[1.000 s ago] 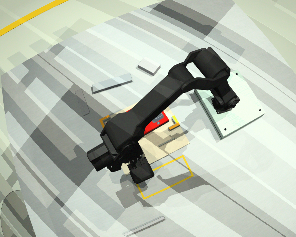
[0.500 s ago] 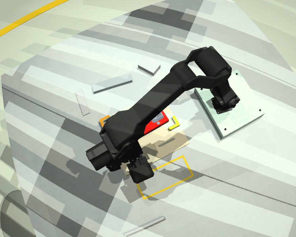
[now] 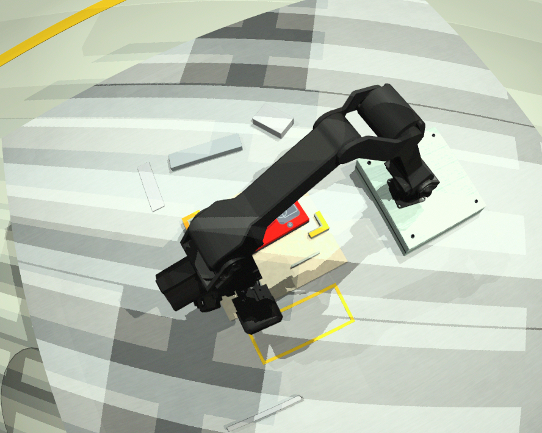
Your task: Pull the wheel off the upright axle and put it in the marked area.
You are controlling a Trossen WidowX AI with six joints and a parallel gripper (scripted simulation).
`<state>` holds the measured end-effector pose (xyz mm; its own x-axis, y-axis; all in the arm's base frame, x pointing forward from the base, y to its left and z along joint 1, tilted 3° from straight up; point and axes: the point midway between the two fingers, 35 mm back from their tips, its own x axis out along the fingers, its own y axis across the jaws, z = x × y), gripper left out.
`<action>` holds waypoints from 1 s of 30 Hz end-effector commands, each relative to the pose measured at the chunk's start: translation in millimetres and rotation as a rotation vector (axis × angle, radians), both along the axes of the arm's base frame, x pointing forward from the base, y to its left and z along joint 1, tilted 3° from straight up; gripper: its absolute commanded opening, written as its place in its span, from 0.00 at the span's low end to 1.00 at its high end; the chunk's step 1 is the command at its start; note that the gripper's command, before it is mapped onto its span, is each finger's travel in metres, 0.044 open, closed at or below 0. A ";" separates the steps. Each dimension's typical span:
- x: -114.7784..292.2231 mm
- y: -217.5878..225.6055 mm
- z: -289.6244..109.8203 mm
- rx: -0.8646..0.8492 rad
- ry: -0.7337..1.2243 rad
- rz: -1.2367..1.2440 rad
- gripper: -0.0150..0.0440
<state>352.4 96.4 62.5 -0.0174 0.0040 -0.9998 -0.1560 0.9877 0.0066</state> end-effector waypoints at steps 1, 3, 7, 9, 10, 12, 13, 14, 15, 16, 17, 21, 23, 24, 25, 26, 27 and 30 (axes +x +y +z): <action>1.4 0.3 15.1 0.001 -0.008 -0.003 0.25; 0.9 0.1 24.9 0.001 -0.008 -0.003 0.25; 0.3 0.0 32.1 0.001 -0.008 -0.003 0.25; 0.2 1.0 24.5 0.001 -0.005 0.000 0.25; -1.3 3.4 24.8 0.002 -0.005 0.000 0.25; -6.8 12.0 25.7 0.002 -0.005 0.000 0.25; -9.9 16.7 26.2 0.003 -0.004 0.000 0.25; -13.1 21.2 26.7 0.003 -0.004 -0.001 0.25; -16.4 25.7 27.2 0.003 -0.004 -0.001 0.25; -19.7 30.1 27.7 0.004 -0.004 -0.001 0.25; -23.0 34.5 28.2 0.004 -0.004 -0.001 0.25; -37.1 51.1 29.9 0.006 -0.004 -0.002 0.25; -44.5 59.0 30.7 0.006 -0.003 -0.002 0.25; -48.2 62.8 31.1 0.007 -0.003 -0.002 0.25; -52.0 66.6 31.5 0.007 -0.003 -0.002 0.25; -55.9 70.3 31.9 0.008 -0.002 -0.002 0.25; -59.8 73.9 32.2 0.008 -0.002 -0.002 0.25; -69.0 81.9 33.0 0.009 -0.002 -0.003 0.25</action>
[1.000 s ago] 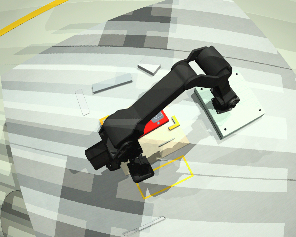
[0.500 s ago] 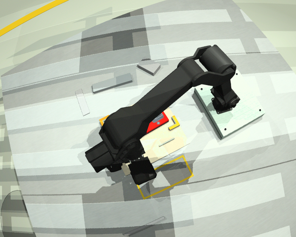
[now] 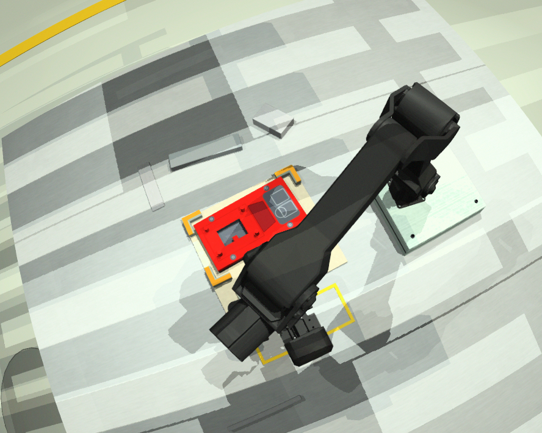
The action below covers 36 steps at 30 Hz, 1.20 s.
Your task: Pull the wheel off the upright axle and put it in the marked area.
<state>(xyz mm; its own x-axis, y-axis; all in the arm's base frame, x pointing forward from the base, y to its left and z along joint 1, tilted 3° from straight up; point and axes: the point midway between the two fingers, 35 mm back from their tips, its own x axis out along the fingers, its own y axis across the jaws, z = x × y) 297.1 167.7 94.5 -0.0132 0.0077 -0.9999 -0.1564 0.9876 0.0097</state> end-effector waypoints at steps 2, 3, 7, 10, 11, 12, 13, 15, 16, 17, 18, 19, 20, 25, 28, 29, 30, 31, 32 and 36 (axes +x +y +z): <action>-14.3 11.1 1.1 0.005 0.003 -0.003 0.25; -14.3 11.1 1.1 0.005 0.003 -0.003 0.25; -14.3 11.3 -4.9 0.005 0.003 -0.003 0.25; -14.4 11.4 -13.8 0.005 0.003 -0.003 0.25; -14.5 11.4 -16.5 0.005 0.003 -0.003 0.25; -14.6 11.4 -18.3 0.005 0.003 -0.003 0.25; -14.7 11.4 -18.9 0.005 0.003 -0.003 0.25; -14.3 11.7 -22.1 0.005 0.003 -0.003 0.25; -14.0 11.9 -25.2 0.005 0.003 -0.003 0.25; -13.7 12.2 -29.4 0.005 0.003 -0.003 0.25; -13.4 12.5 -34.3 0.005 0.003 -0.003 0.25; -13.1 12.8 -39.8 0.005 0.003 -0.003 0.25; -12.8 13.1 -45.9 0.005 0.003 -0.003 0.25; -13.4 13.5 -77.1 0.005 0.003 -0.003 0.25; -15.2 12.8 -95.5 0.005 0.003 -0.003 0.25; -15.8 12.5 -100.3 0.005 0.003 -0.003 0.25; -16.3 12.3 -103.2 0.005 0.003 -0.003 0.25; -16.4 12.3 -104.2 0.005 0.003 -0.003 0.25; -16.4 12.3 -104.2 0.005 0.003 -0.003 0.25; -16.4 12.3 -104.2 0.005 0.003 -0.003 0.25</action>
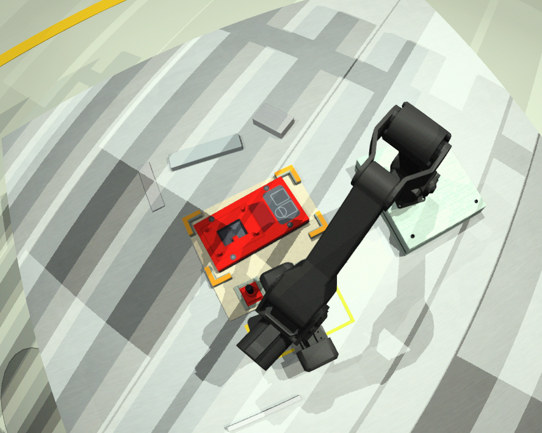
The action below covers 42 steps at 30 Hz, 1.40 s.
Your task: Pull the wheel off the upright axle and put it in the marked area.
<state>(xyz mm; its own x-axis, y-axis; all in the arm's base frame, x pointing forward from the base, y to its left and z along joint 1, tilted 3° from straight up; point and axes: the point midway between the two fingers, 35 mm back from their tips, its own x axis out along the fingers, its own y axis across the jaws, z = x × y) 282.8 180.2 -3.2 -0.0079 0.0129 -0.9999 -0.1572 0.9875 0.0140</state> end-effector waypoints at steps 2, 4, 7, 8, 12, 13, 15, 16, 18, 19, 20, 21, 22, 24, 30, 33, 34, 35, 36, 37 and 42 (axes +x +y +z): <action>-2.2 -0.3 -6.4 0.000 0.008 -0.004 0.25; -2.2 -0.3 -6.4 0.000 0.008 -0.004 0.25; 0.1 0.2 -2.6 0.001 -0.002 0.000 0.30; 0.1 0.2 -2.6 0.001 -0.002 0.000 0.34; 0.1 0.2 -2.6 0.001 -0.002 0.000 0.52; 0.1 0.2 -2.6 0.001 -0.002 0.000 0.57; 0.1 0.2 -2.6 0.001 -0.002 0.000 0.65; 0.1 0.2 -2.6 0.001 -0.002 0.000 0.70; 0.8 0.4 3.9 0.001 -0.001 0.000 0.76; 1.3 0.6 10.1 0.001 0.000 -0.001 0.76; 1.8 0.7 18.9 0.001 0.001 -0.001 0.76; 2.1 0.7 28.1 0.001 0.003 -0.002 0.76; 2.1 0.4 38.3 0.000 0.005 -0.003 0.76; 1.4 -0.4 55.2 0.000 0.007 -0.004 0.76; -1.2 -2.3 53.0 0.000 0.000 -0.004 0.85; -21.4 -15.7 71.5 -0.001 0.004 -0.004 0.99; -29.0 -20.7 77.5 -0.002 0.006 -0.004 1.00; -36.7 -25.7 83.2 -0.002 0.007 -0.004 1.00; -44.5 -30.8 88.4 -0.003 0.009 -0.004 1.00; -52.4 -35.9 93.3 -0.003 0.010 -0.004 1.00; -71.7 -48.3 103.5 -0.004 0.014 -0.004 1.00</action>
